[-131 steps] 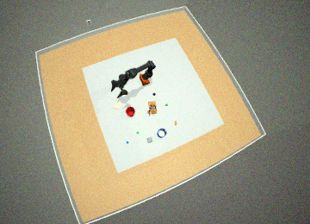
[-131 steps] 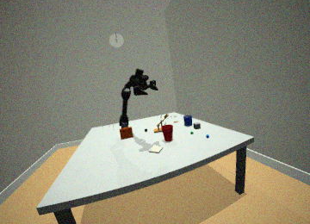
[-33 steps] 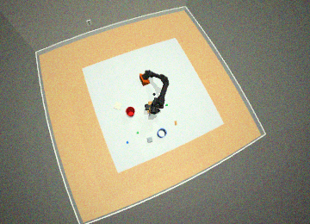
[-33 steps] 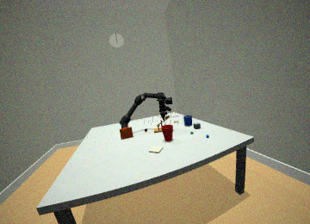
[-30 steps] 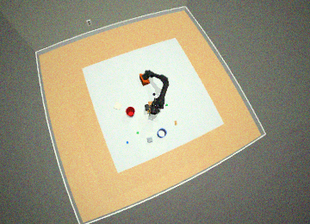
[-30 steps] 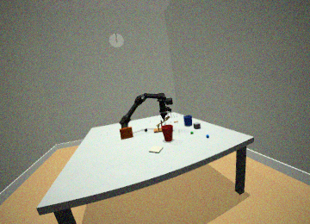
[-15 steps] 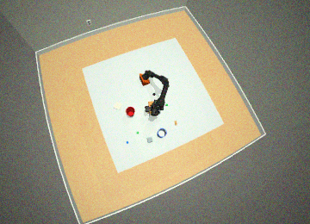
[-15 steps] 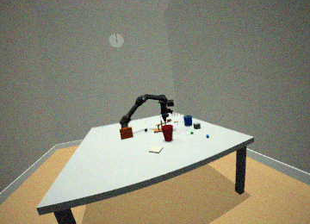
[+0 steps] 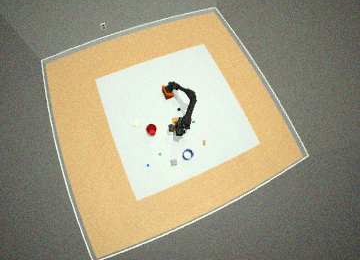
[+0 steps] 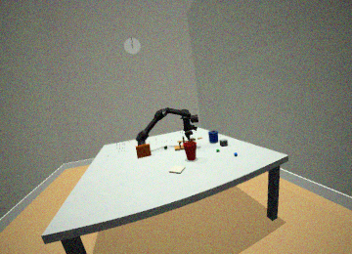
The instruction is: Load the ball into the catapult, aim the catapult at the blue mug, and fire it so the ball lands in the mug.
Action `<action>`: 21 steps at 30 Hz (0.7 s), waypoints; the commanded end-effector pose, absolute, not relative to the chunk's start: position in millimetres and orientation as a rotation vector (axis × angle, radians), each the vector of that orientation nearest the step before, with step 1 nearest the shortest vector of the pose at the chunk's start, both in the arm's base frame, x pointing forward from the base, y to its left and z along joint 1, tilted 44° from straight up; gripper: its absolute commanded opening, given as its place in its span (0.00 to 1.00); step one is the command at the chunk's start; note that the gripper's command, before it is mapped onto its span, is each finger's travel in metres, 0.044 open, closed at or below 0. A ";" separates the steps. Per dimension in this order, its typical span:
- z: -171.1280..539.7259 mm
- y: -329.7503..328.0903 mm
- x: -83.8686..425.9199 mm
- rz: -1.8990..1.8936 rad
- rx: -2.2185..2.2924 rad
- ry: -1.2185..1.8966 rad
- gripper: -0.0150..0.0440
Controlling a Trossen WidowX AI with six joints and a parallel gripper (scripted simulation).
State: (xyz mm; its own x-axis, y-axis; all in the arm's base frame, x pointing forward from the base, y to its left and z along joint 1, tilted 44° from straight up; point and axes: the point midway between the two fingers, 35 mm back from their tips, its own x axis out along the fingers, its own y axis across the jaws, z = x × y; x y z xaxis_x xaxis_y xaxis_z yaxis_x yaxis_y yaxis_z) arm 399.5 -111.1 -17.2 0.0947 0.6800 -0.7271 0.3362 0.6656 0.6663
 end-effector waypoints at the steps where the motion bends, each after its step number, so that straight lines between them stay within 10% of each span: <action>1: -22.0 -105.9 401.7 0.316 0.890 1.509 0.25; 21: -25.5 -105.3 405.1 0.313 0.884 1.506 0.34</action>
